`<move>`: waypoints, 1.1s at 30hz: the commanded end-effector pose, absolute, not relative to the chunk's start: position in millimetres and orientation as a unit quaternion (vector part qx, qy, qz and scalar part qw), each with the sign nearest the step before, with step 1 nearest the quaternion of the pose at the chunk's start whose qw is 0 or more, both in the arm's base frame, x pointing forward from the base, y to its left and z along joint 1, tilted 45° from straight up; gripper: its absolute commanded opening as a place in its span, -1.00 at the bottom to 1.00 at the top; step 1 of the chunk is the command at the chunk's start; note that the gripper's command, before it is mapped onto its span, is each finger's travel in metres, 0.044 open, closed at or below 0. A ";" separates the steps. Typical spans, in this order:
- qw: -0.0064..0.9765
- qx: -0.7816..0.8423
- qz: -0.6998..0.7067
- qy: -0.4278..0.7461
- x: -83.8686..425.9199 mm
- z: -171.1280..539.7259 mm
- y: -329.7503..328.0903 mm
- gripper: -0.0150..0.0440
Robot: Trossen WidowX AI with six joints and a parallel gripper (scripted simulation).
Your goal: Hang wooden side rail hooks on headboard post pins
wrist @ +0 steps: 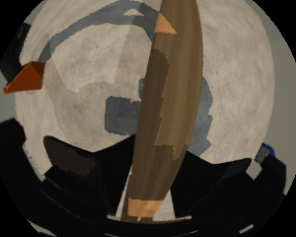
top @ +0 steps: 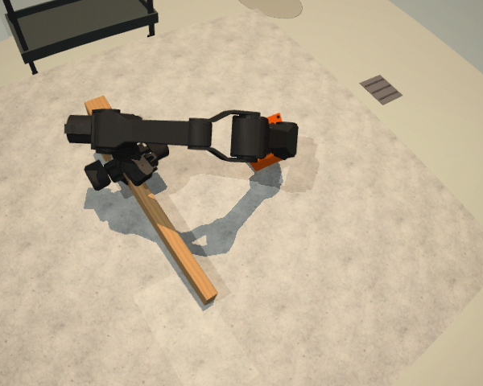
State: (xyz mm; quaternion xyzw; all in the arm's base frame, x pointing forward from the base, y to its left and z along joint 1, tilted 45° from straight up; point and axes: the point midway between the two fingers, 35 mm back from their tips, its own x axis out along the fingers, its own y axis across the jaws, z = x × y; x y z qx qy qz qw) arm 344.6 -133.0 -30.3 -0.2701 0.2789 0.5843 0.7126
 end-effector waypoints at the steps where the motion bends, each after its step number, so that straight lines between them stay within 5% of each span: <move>1: 0.716 -0.276 0.578 0.277 345.4 -24.7 -139.2 -0.49; 33: 0.716 -0.277 0.578 0.277 346.8 -28.8 -139.8 -0.49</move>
